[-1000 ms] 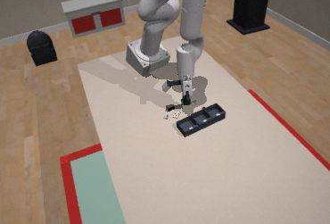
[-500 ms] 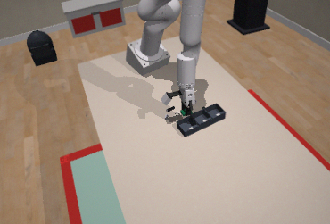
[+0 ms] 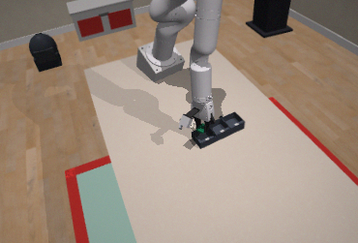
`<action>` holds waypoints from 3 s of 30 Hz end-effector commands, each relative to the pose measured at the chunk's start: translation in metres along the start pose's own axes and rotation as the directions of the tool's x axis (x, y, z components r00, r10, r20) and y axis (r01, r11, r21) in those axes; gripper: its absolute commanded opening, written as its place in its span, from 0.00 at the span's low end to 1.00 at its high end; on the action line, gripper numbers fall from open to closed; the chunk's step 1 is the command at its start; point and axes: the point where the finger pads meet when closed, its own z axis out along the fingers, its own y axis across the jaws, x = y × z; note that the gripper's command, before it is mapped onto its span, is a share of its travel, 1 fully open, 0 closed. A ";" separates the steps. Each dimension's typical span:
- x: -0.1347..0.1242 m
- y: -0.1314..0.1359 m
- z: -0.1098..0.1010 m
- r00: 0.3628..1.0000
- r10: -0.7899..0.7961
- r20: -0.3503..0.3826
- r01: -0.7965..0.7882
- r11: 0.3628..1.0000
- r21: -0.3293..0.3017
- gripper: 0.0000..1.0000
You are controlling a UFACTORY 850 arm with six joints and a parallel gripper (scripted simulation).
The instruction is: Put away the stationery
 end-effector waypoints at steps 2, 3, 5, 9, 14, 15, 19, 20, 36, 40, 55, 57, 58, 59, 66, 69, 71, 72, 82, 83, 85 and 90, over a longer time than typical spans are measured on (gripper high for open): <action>0.001 -0.001 0.000 0.984 -0.172 0.035 0.173 0.985 -0.016 0.00; 0.001 -0.001 0.000 0.981 -0.190 0.034 0.191 0.982 -0.014 0.00; 0.001 -0.001 0.000 0.964 -0.265 0.036 0.265 0.964 -0.010 0.00; 0.001 -0.001 0.000 0.909 -0.415 0.041 0.415 0.910 -0.002 0.00; 0.001 -0.001 0.000 0.808 -0.587 0.047 0.588 0.809 0.007 0.00; 0.001 -0.001 0.000 0.784 -0.619 0.048 0.620 0.785 0.009 0.00; 0.001 -0.001 0.000 0.692 -0.720 0.053 0.721 0.693 0.016 0.00; 0.001 -0.001 0.000 0.678 -0.733 0.052 0.734 0.679 0.017 0.00; 0.001 -0.001 0.000 0.391 -0.917 0.073 0.918 0.394 0.036 0.00; 0.001 -0.001 0.000 0.391 -0.917 0.073 0.918 0.394 0.036 0.00; 0.000 0.000 0.015 0.391 -0.917 0.073 0.918 0.394 0.036 0.00; -0.001 0.000 0.019 0.391 -0.917 0.073 0.918 0.394 0.036 0.00; -0.001 0.000 0.021 0.391 -0.917 0.073 0.918 0.394 0.036 0.00; -0.001 0.000 0.023 0.391 -0.917 0.073 0.918 0.394 0.036 0.00; -0.002 0.001 0.037 0.391 -0.917 0.073 0.918 0.394 0.036 0.00; -0.002 0.001 0.039 0.391 -0.917 0.073 0.918 0.394 0.036 0.00; -0.002 0.001 0.043 0.391 -0.917 0.073 0.918 0.394 0.036 0.00; -0.002 0.001 0.045 0.391 -0.917 0.073 0.918 0.394 0.036 0.00; -0.002 0.002 0.051 0.391 -0.917 0.073 0.918 0.394 0.036 0.00; -0.002 0.002 0.051 0.391 -0.917 0.073 0.918 0.394 0.036 0.00; -0.002 0.002 0.051 0.391 -0.917 0.073 0.918 0.394 0.036 0.00; -0.002 0.002 0.051 0.391 -0.917 0.073 0.918 0.394 0.036 0.47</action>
